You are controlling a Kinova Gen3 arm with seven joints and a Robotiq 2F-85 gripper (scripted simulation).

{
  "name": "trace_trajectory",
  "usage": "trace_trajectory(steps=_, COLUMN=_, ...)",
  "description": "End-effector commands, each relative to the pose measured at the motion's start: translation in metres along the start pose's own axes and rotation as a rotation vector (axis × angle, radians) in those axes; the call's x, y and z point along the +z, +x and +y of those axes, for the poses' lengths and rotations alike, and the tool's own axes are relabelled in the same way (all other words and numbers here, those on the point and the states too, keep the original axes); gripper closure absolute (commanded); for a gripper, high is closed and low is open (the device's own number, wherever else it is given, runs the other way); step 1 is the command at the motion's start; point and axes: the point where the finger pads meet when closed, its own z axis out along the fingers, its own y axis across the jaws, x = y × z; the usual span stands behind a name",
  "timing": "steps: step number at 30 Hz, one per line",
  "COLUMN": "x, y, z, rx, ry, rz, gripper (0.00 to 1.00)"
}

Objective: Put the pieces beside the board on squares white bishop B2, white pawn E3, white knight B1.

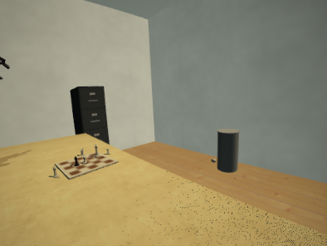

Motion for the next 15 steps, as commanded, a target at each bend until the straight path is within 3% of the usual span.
trace_trajectory(steps=1, x=0.008, y=0.005, z=0.0, rx=0.008, ry=-0.01, rz=0.011, gripper=0.0)
trace_trajectory(steps=8, x=0.008, y=0.005, z=0.0, rx=0.008, ry=-0.01, rz=0.011, gripper=0.0)
trace_trajectory(steps=9, x=0.027, y=0.016, z=0.005, rx=0.013, ry=-0.041, rz=0.047, gripper=0.0)
trace_trajectory(steps=15, x=0.027, y=0.016, z=0.005, rx=0.013, ry=-0.041, rz=0.047, gripper=0.0)
